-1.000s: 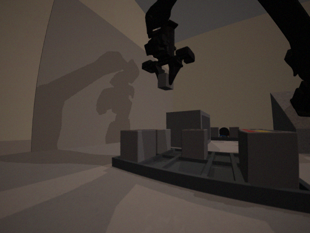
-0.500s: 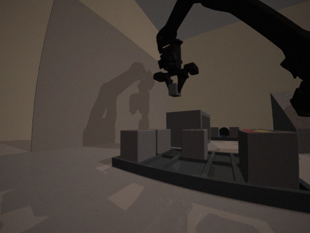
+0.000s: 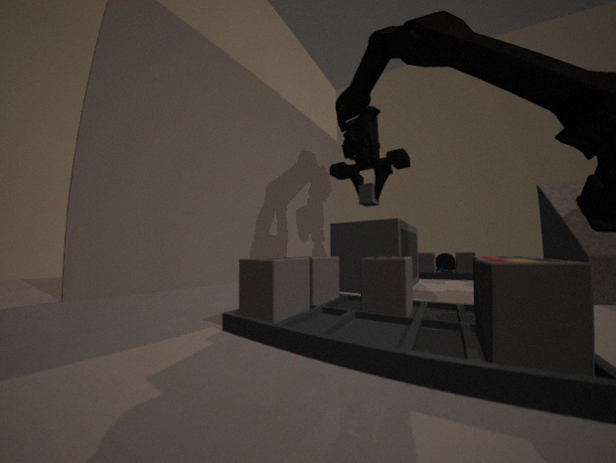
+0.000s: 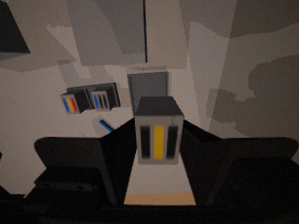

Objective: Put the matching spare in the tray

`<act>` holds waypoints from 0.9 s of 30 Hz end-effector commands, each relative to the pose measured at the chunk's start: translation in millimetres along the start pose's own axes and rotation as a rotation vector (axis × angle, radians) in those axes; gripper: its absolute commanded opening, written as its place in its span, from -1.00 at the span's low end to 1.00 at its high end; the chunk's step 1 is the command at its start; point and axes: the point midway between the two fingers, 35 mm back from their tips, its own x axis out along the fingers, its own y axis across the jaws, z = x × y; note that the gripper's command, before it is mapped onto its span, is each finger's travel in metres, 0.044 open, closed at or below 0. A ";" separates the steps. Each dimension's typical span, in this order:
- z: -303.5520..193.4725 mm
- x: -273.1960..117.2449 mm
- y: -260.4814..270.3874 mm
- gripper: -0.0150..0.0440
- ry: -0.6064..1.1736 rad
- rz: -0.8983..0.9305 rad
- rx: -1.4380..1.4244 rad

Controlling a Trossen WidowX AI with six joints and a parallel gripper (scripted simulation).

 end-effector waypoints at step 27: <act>-36.3 21.5 6.3 -0.49 -0.007 0.010 -0.021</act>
